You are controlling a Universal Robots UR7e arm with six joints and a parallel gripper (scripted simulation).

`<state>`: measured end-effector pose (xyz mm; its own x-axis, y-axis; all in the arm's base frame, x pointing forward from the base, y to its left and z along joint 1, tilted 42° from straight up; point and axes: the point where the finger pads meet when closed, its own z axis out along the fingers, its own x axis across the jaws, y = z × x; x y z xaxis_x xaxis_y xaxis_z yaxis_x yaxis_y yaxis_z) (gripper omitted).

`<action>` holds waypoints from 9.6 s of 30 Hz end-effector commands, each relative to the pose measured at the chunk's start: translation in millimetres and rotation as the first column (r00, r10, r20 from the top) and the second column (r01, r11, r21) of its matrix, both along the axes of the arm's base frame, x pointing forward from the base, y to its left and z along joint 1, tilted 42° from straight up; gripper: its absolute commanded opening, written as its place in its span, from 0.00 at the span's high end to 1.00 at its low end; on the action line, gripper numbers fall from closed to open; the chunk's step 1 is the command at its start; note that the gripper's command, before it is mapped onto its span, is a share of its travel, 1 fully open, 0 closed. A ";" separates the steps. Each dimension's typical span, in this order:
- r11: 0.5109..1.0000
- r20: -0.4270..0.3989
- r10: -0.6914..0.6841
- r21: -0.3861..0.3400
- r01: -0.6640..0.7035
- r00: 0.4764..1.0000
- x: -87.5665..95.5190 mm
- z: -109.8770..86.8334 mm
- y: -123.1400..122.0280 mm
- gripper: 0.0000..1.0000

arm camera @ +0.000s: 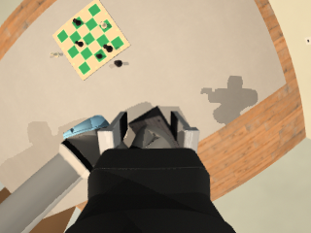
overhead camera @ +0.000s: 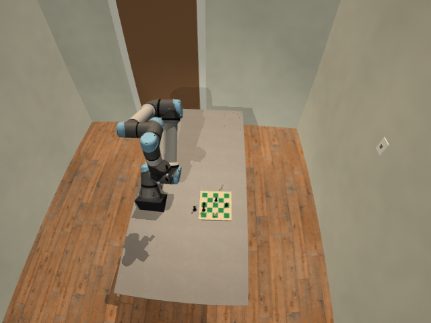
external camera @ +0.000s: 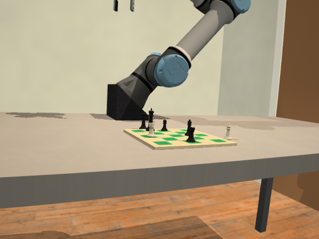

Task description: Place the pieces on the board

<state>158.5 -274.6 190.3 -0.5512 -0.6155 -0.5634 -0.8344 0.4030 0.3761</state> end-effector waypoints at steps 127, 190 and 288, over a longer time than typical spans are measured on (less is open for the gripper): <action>0.737 0.794 -0.250 -0.216 -0.641 -0.555 275.2 -331.3 116.0 0.00; 0.741 0.784 -0.253 -0.219 -0.634 -0.567 275.7 -329.8 114.1 0.00; 0.267 0.639 0.648 -0.701 -0.661 -0.415 148.0 -143.4 174.3 0.00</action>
